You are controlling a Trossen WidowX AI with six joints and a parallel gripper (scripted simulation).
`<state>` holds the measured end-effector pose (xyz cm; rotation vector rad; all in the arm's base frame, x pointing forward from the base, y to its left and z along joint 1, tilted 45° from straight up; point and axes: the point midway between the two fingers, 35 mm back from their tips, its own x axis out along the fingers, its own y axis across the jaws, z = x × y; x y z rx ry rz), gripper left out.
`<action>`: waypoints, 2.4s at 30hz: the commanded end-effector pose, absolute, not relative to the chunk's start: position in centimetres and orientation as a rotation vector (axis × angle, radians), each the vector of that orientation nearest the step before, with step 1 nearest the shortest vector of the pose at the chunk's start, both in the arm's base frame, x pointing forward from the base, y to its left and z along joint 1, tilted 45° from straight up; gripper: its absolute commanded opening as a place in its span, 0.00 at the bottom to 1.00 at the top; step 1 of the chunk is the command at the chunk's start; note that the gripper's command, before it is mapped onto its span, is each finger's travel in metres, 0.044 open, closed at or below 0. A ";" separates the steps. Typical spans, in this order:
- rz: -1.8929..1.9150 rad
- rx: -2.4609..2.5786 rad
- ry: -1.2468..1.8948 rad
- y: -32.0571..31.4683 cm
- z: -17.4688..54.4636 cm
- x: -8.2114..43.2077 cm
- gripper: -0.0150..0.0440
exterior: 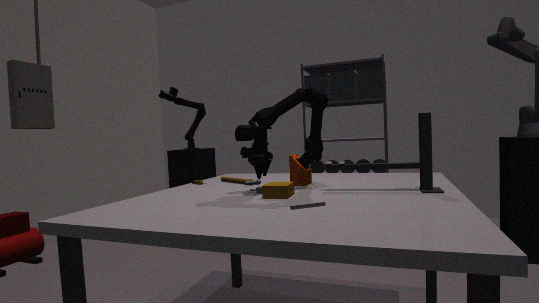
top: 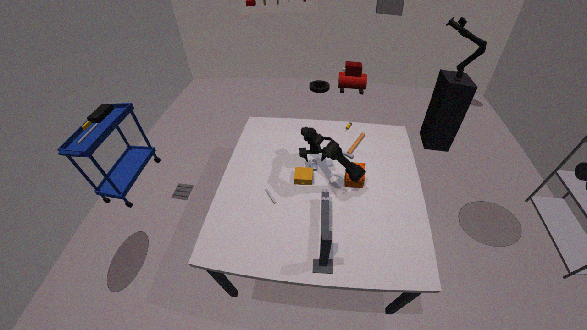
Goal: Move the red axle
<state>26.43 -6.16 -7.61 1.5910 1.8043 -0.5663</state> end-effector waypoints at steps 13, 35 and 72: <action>-0.571 1.600 1.814 -4.0 -9.7 26.1 1.00; -0.569 1.601 1.815 -1.6 -12.1 25.9 1.00; -0.573 1.598 1.813 -7.5 -6.4 26.4 0.25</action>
